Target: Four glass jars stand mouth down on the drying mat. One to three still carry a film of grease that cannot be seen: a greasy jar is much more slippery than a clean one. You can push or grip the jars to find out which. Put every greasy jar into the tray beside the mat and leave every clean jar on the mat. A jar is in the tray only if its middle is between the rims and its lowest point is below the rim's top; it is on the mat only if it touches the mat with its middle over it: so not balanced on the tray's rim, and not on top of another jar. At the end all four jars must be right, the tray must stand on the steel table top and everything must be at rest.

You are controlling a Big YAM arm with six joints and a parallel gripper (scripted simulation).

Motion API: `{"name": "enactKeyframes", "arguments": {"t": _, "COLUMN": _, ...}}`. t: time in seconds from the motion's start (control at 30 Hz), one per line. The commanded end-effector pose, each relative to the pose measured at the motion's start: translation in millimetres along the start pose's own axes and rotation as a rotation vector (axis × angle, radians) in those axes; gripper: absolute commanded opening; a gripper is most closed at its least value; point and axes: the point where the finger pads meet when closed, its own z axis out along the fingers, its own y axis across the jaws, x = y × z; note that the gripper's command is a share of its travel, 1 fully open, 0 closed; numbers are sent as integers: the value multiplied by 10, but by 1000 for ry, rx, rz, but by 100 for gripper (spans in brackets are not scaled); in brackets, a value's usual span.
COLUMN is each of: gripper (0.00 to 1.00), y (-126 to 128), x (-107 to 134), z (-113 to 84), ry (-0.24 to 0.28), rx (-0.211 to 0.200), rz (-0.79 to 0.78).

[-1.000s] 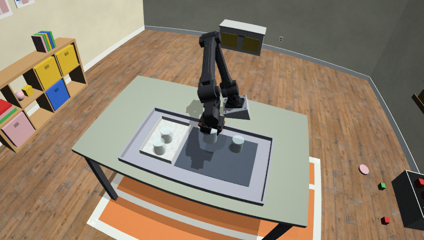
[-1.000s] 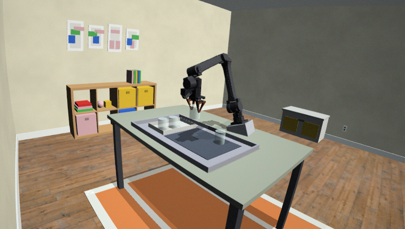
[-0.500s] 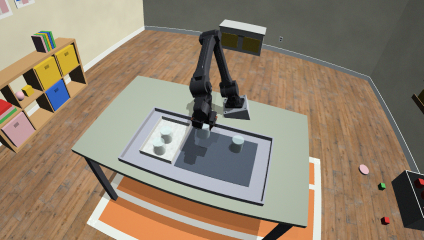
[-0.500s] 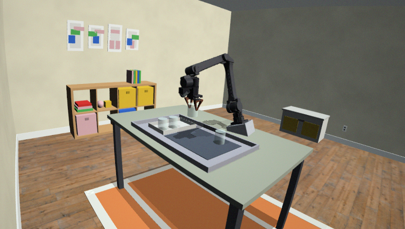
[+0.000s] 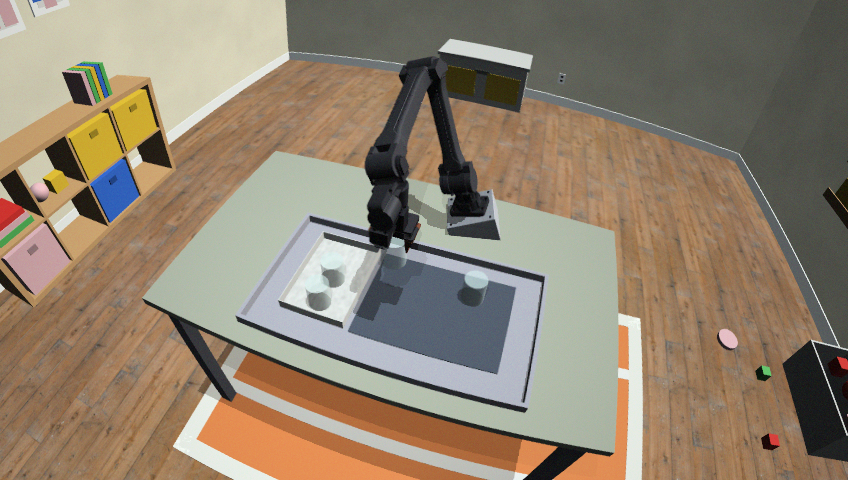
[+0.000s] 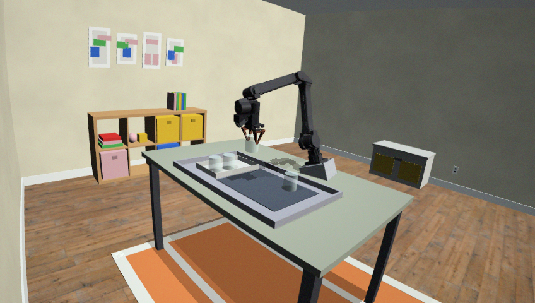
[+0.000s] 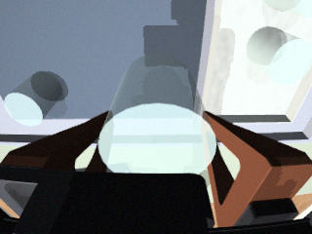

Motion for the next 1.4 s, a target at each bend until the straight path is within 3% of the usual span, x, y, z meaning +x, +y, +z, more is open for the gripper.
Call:
{"name": "enactKeyframes", "arguments": {"t": 0.0, "gripper": 0, "y": -111, "x": -8, "z": -97, "ry": -38, "rx": -5, "rz": -14}}
{"name": "enactKeyframes", "arguments": {"t": 1.37, "gripper": 0, "y": -1208, "x": 475, "z": -73, "ry": -38, "rx": -5, "rz": -14}}
